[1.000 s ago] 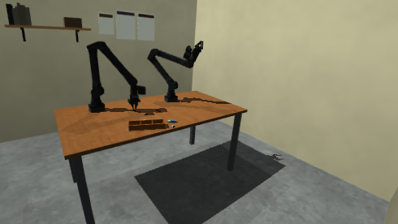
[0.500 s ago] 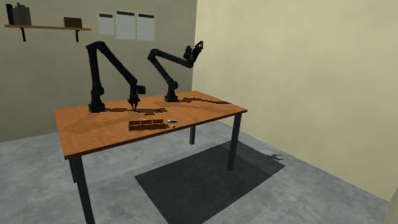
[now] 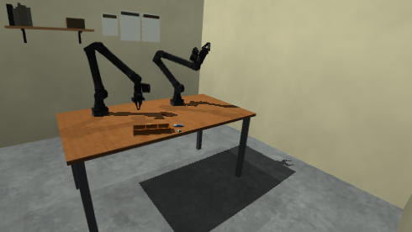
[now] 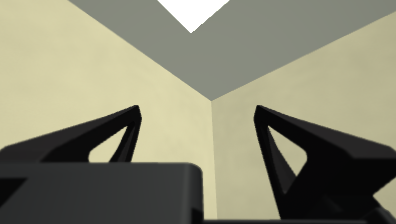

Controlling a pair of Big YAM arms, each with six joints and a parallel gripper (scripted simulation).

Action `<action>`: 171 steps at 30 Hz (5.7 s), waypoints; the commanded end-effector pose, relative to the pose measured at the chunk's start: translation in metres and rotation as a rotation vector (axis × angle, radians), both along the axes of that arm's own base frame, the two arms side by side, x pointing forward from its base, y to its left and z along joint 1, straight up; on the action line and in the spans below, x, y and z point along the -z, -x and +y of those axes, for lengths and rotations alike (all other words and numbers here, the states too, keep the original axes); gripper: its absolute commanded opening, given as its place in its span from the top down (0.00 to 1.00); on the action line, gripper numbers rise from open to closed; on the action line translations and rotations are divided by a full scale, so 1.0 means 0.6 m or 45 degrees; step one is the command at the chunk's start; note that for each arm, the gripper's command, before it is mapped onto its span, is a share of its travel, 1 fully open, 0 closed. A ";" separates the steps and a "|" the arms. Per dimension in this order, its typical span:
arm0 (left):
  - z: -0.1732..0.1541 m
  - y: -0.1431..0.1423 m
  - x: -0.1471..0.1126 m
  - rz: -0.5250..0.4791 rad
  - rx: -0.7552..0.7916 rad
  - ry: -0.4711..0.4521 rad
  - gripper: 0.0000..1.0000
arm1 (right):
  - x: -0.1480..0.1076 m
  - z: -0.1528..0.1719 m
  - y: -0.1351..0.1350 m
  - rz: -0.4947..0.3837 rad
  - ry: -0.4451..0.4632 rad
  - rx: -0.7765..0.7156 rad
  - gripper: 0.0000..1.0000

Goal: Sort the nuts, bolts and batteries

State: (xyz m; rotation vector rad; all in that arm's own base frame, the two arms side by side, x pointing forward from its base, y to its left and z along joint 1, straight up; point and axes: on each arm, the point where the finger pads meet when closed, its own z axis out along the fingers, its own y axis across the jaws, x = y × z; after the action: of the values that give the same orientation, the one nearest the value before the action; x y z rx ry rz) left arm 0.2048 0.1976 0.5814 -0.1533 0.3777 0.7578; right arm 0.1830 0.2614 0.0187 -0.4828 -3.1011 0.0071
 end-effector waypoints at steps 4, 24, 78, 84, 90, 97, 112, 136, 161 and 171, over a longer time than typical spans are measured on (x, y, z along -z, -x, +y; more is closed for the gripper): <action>-0.006 0.017 -0.008 -0.029 -0.022 -0.029 0.00 | -0.058 0.035 -0.029 -0.043 -0.057 -0.003 0.89; -0.006 0.017 -0.008 -0.029 -0.022 -0.029 0.00 | -0.042 0.011 -0.081 -0.035 -0.039 0.000 0.89; -0.006 0.017 -0.008 -0.029 -0.022 -0.029 0.00 | -0.041 -0.183 -0.522 -0.031 -0.011 -0.354 0.89; -0.006 0.017 -0.008 -0.029 -0.022 -0.029 0.00 | -0.041 -0.207 -0.577 -0.015 -0.002 -0.554 0.89; -0.006 0.017 -0.008 -0.029 -0.022 -0.029 0.00 | -0.047 -0.196 -0.554 -0.001 0.009 -0.739 0.89; -0.006 0.017 -0.008 -0.029 -0.022 -0.029 0.00 | -0.047 -0.213 -0.558 0.001 0.011 -0.950 0.89; -0.006 0.017 -0.008 -0.029 -0.022 -0.029 0.00 | -0.053 -0.193 -0.562 0.000 0.013 -1.433 0.89; -0.006 0.017 -0.008 -0.029 -0.022 -0.029 0.00 | -0.047 -0.213 -0.561 -0.053 0.017 -1.880 0.89; -0.006 0.017 -0.008 -0.029 -0.022 -0.029 0.00 | 0.006 -0.211 -0.545 0.001 -0.011 -1.884 0.89; -0.006 0.017 -0.008 -0.029 -0.022 -0.029 0.00 | 0.031 -0.210 -0.547 -0.011 -0.004 -1.885 0.89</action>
State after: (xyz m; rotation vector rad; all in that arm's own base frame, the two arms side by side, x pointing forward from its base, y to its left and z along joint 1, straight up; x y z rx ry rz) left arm 0.2048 0.1976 0.5814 -0.1533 0.3777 0.7578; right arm 0.5074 0.1359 0.0037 1.7246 -2.6133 -0.0035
